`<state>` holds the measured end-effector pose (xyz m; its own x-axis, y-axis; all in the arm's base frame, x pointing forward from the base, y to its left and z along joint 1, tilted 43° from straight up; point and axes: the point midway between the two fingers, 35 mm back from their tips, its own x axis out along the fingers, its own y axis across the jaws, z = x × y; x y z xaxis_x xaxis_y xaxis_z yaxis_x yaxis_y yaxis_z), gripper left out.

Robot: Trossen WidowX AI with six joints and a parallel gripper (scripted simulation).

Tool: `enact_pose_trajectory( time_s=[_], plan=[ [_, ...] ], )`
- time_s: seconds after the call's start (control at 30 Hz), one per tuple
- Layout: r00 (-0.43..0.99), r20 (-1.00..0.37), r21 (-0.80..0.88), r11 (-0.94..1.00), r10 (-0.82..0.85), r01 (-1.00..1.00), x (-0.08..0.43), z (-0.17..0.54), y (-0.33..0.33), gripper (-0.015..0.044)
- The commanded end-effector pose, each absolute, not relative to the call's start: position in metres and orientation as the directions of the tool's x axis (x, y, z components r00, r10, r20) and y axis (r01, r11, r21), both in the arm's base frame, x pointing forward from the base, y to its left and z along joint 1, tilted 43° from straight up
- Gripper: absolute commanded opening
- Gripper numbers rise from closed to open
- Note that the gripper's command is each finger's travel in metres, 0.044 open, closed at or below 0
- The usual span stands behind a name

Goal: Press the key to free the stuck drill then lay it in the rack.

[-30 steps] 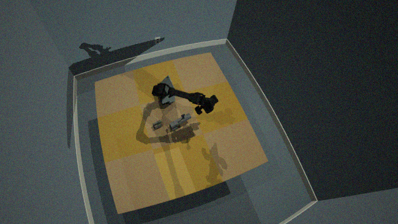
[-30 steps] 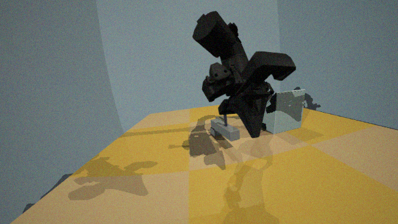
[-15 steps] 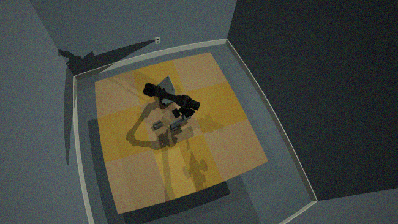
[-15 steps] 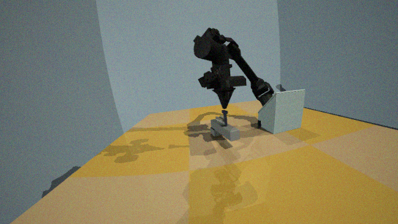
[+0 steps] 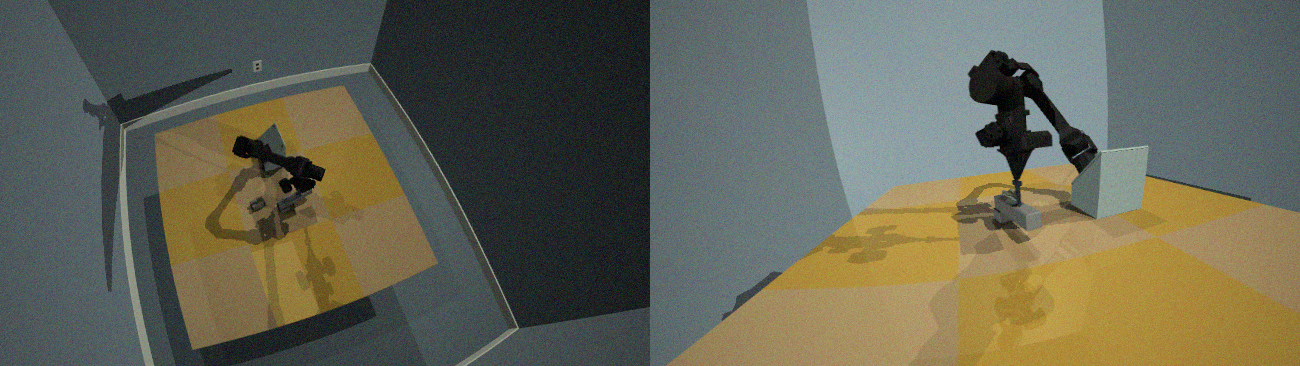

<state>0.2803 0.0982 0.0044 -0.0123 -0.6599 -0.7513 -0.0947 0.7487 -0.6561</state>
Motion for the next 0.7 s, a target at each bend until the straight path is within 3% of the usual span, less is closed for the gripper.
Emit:
enact_pose_trajectory(
  time_s=[0.0,0.67],
  plan=[
    [-0.011,-0.746,-0.661,0.743,-0.665,-0.103,0.2795,0.0028,0.0914,0.0000],
    [-0.011,-0.746,-0.661,0.743,-0.666,-0.103,0.2807,-0.0051,0.0896,0.0000]
  ],
)
